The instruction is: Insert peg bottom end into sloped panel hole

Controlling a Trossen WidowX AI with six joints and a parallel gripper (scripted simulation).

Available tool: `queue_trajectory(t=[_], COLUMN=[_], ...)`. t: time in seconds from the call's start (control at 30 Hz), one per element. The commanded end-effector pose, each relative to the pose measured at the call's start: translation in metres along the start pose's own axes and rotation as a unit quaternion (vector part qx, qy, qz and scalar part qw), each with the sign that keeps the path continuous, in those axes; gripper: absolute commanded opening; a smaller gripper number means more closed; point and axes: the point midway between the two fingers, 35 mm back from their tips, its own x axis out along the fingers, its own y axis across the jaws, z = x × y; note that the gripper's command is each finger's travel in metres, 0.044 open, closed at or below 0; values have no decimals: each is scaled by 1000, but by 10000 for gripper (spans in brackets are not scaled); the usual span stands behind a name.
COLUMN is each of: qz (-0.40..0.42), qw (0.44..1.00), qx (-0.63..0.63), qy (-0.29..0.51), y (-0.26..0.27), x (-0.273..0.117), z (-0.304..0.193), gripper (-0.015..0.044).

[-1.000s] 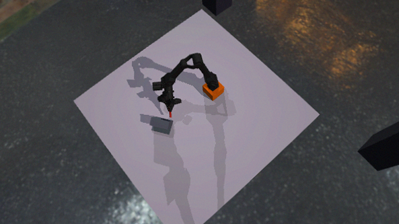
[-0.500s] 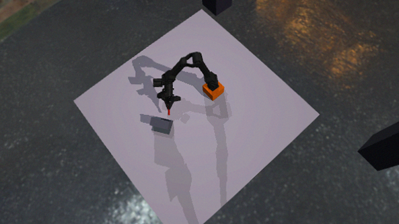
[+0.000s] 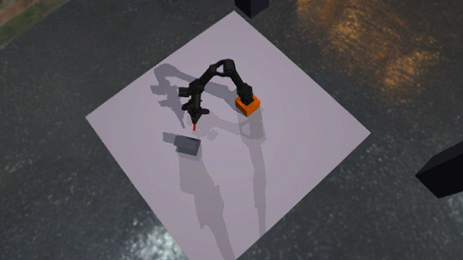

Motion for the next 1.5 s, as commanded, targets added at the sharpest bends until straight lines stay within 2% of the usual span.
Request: queue_trajectory(t=[0.0, 0.57, 1.47], qz=[2, -4, -10], qw=[1000, 998, 997], qx=[0, -10, -15], qy=[-9, -55, -72], y=[-1, -12, -19], x=[-3, -22, -1], z=[-3, -6, -1], gripper=[0, 0, 0])
